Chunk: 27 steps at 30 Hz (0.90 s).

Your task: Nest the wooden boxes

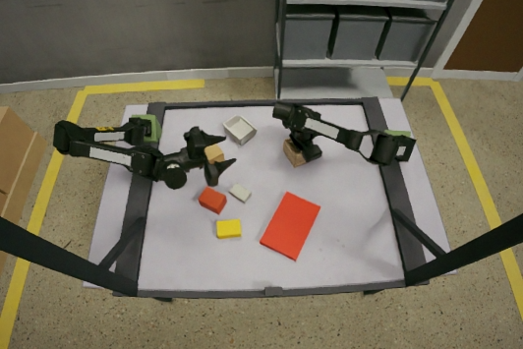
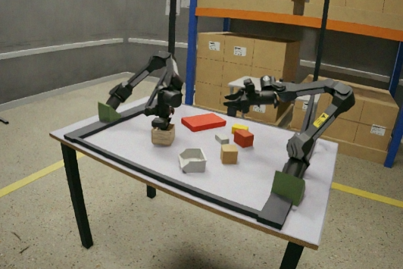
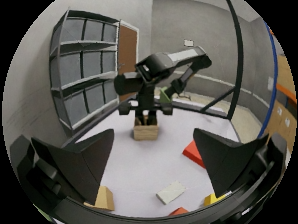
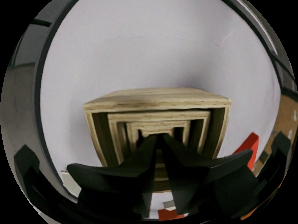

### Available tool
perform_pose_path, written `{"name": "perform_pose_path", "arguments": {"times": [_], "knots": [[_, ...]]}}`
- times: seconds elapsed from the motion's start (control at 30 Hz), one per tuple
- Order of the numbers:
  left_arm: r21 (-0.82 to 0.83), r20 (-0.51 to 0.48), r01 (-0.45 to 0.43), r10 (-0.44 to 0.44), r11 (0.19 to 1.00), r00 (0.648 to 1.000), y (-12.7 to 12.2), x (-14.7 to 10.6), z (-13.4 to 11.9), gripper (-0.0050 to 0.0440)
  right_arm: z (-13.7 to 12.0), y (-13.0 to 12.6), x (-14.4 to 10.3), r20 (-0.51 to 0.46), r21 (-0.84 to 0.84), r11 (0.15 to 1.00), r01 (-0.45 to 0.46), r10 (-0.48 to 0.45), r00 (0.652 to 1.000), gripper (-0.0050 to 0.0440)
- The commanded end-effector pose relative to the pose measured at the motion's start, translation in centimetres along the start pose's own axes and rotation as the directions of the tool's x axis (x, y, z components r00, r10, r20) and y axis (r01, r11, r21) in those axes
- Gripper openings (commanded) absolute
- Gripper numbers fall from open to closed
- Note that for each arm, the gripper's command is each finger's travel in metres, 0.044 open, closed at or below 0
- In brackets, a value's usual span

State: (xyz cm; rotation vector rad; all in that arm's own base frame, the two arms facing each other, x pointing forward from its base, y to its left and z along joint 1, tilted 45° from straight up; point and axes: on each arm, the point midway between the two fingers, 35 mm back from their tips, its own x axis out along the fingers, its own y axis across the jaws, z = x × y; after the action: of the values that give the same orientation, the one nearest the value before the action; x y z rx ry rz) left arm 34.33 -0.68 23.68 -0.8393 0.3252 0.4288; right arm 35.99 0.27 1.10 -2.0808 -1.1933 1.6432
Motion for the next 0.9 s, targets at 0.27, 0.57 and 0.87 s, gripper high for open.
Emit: {"name": "perform_pose_path", "arguments": {"times": [0.27, 0.57, 0.87], "knots": [[-0.008, 0.007, 0.011, -0.011, 1.000, 1.000, -0.2, -0.2, 0.2, 0.0400, -0.4, -0.1, -0.5, -0.010, -0.025, 1.000, -0.011, 0.011, 1.000, 0.0000], [-0.008, 0.007, 0.011, -0.011, 1.000, 1.000, -0.2, -0.2, 0.2, 0.0400, -0.6, 0.3, -2.2, -0.008, -0.411, 0.911, -0.018, 0.016, 1.000, -0.0003], [-0.008, 0.007, 0.011, -0.011, 1.000, 1.000, -0.2, -0.2, 0.2, 0.0400, -0.5, 0.5, -3.6, -0.006, -0.758, 0.652, -0.013, 0.014, 1.000, -0.0027]]}}
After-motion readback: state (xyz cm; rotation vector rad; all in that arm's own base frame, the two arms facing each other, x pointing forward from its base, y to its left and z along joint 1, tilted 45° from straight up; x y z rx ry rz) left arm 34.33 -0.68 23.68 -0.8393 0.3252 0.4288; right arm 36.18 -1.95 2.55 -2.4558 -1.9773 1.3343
